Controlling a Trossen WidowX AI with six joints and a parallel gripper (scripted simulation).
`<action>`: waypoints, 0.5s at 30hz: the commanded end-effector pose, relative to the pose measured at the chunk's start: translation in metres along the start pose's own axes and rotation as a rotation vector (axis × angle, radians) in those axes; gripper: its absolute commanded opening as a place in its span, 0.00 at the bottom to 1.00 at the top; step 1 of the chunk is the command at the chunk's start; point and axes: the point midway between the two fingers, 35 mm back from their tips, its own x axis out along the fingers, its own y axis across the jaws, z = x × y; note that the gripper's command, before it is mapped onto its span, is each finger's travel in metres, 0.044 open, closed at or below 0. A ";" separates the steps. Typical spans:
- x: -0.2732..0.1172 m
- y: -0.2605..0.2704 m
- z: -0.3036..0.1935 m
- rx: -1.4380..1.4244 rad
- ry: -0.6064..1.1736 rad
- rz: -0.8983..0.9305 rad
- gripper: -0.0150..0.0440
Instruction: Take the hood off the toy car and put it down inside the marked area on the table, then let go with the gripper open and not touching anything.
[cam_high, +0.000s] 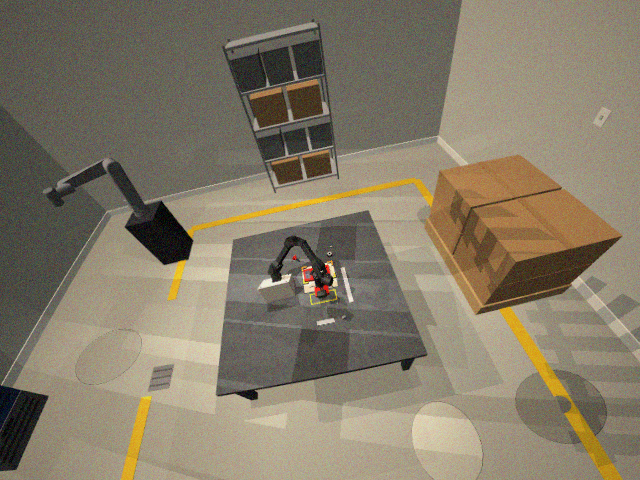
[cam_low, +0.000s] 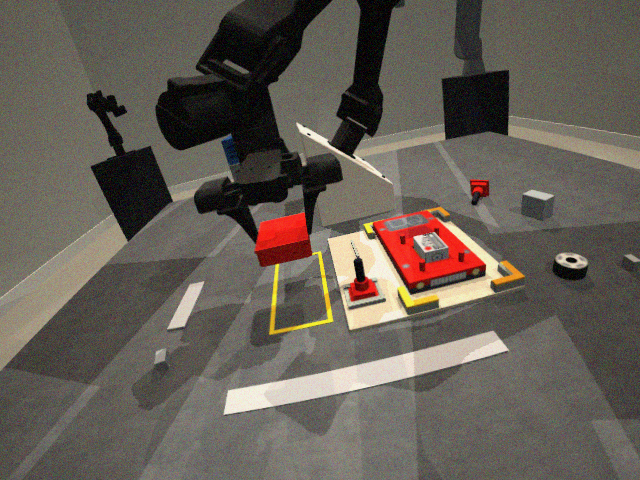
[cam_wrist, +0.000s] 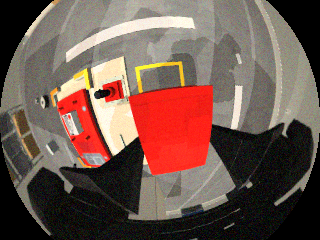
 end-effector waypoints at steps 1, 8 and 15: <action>0.005 0.000 -0.001 0.007 0.000 0.005 0.25; 0.010 0.000 -0.001 0.007 0.000 0.005 0.25; 0.015 0.000 -0.001 0.007 0.000 0.005 0.25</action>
